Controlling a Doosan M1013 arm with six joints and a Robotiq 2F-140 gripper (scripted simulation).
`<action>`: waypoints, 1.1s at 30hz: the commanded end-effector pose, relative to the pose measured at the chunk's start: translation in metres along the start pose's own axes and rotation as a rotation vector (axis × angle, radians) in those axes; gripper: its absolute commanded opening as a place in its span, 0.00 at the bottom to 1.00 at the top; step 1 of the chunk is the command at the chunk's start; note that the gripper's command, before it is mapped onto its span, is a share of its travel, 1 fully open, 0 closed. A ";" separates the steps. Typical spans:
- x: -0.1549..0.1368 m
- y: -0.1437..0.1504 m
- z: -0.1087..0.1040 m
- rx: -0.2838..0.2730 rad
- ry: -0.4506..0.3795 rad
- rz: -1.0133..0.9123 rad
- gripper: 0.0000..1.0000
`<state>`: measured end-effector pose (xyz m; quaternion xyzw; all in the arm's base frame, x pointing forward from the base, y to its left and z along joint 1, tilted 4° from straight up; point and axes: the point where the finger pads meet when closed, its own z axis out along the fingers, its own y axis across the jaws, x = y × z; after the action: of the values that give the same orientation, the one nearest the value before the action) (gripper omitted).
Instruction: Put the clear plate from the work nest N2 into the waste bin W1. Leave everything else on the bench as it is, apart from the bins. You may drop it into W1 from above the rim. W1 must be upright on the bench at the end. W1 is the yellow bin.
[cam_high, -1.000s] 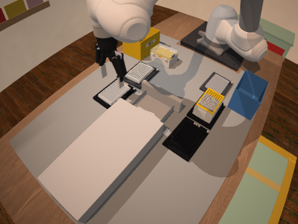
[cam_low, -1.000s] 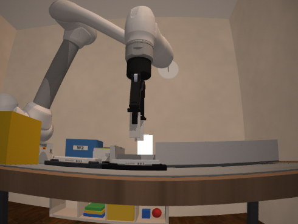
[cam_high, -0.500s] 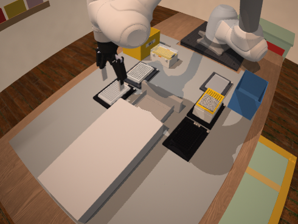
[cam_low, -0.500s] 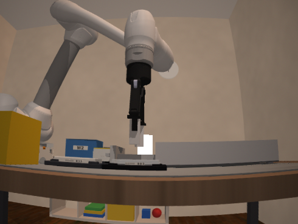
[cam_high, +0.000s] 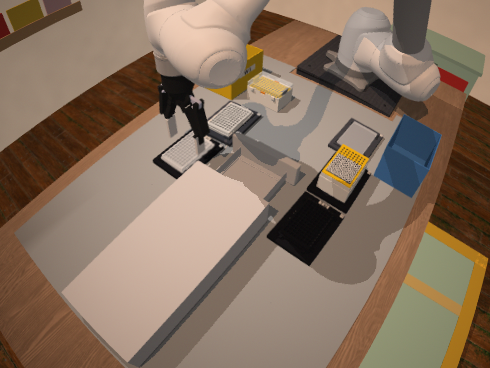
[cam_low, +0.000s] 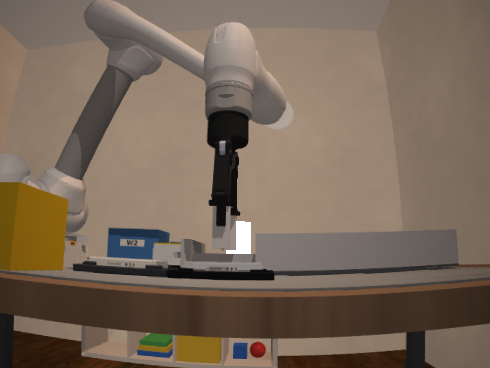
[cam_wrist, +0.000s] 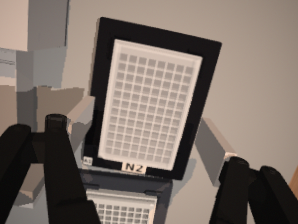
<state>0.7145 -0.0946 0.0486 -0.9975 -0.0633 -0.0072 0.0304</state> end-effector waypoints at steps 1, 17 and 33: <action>0.000 0.000 0.004 0.000 0.000 0.000 0.70; 0.000 0.000 0.017 0.000 0.000 0.000 0.70; 0.000 0.000 0.033 0.000 0.000 0.000 0.70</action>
<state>0.7148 -0.0926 0.0160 -0.9975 -0.0633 -0.0072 0.0304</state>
